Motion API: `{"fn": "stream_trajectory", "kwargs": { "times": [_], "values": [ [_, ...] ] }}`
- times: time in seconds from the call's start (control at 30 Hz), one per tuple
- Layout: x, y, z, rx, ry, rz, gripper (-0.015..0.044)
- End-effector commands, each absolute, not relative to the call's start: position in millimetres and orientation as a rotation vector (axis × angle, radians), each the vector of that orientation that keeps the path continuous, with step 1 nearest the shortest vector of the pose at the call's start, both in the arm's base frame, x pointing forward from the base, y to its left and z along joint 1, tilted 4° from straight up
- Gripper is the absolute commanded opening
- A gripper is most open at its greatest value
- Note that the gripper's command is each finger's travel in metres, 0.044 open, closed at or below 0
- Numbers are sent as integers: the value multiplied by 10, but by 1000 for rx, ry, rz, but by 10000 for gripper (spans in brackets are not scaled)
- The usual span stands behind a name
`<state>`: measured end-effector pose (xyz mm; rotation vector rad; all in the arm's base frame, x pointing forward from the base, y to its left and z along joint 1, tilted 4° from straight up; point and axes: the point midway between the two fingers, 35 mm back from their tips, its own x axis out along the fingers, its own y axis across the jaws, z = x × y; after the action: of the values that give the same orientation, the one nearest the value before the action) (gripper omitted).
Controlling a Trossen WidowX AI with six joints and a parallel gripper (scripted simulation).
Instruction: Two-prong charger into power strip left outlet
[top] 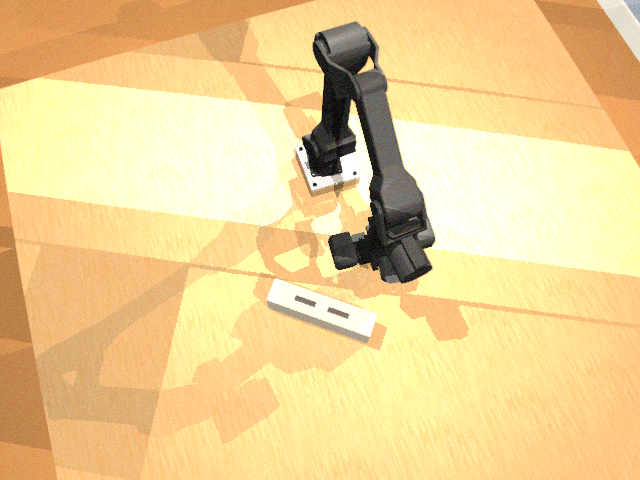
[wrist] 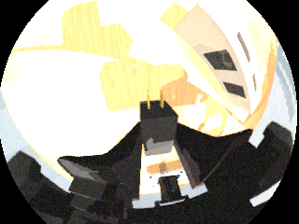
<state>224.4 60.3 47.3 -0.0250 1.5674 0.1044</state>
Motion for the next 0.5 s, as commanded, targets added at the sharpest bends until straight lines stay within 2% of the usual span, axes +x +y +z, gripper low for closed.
{"fn": "stream_trajectory", "kwargs": {
  "times": [0.0, 0.47],
  "values": [
    [2232, 557, 439, 43, 1577, 47, 0],
    [2238, 390, 367, 285, 1579, -172, 0]
  ]
}}
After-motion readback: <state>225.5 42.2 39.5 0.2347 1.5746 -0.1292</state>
